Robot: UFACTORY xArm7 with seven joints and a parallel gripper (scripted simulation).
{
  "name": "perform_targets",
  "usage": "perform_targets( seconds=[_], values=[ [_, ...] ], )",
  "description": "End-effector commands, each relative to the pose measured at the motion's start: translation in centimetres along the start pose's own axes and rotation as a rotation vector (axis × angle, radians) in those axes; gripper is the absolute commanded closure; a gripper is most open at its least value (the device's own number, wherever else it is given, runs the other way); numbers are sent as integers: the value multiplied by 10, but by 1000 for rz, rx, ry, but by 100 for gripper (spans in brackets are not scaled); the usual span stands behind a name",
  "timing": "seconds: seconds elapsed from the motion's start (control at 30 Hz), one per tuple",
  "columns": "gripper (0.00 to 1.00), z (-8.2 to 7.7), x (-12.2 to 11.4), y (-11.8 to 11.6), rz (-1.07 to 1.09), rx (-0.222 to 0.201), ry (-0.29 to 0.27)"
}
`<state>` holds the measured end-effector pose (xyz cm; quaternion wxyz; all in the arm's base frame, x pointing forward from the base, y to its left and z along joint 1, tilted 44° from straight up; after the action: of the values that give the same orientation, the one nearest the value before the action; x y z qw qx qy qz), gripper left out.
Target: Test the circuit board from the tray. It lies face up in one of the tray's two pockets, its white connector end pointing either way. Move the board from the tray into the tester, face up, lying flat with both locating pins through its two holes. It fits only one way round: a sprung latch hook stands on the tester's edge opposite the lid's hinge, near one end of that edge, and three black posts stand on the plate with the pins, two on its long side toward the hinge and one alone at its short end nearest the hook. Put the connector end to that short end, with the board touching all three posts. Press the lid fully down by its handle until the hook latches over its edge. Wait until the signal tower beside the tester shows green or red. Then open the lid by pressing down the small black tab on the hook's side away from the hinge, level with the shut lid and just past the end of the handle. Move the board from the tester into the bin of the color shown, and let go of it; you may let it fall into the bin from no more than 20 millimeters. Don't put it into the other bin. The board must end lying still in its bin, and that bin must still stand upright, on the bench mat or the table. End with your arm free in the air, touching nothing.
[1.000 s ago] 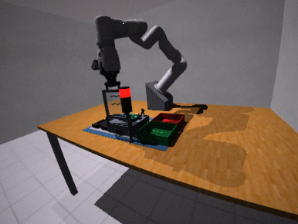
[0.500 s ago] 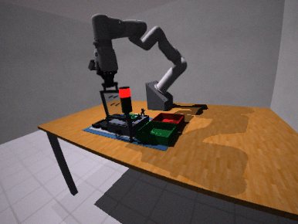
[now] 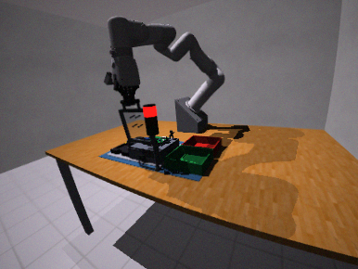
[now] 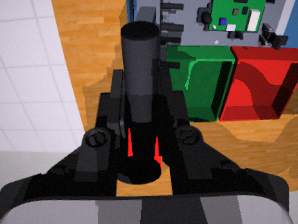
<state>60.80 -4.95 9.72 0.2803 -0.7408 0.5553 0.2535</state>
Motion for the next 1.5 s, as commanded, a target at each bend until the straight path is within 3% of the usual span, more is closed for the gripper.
perform_targets(
  seconds=[0.0,0.9,0.93,1.47],
  values=[
    [100,-2,1,-3,0,4,2],
    [100,-2,1,-5,0,4,2],
    [49,-2,1,-5,0,4,2],
    [49,-2,1,-5,0,4,2]
  ],
)
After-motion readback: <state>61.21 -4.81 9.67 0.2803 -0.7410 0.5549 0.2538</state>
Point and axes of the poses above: the point where the finger pads meet when closed, its own z axis out along the fingers, its own y axis across the jaws, x = y × z, the point moved 2 cm from there along -z, back along the fingers, and after that the axes turned 12 degrees about -z, right-handed, at the moved point
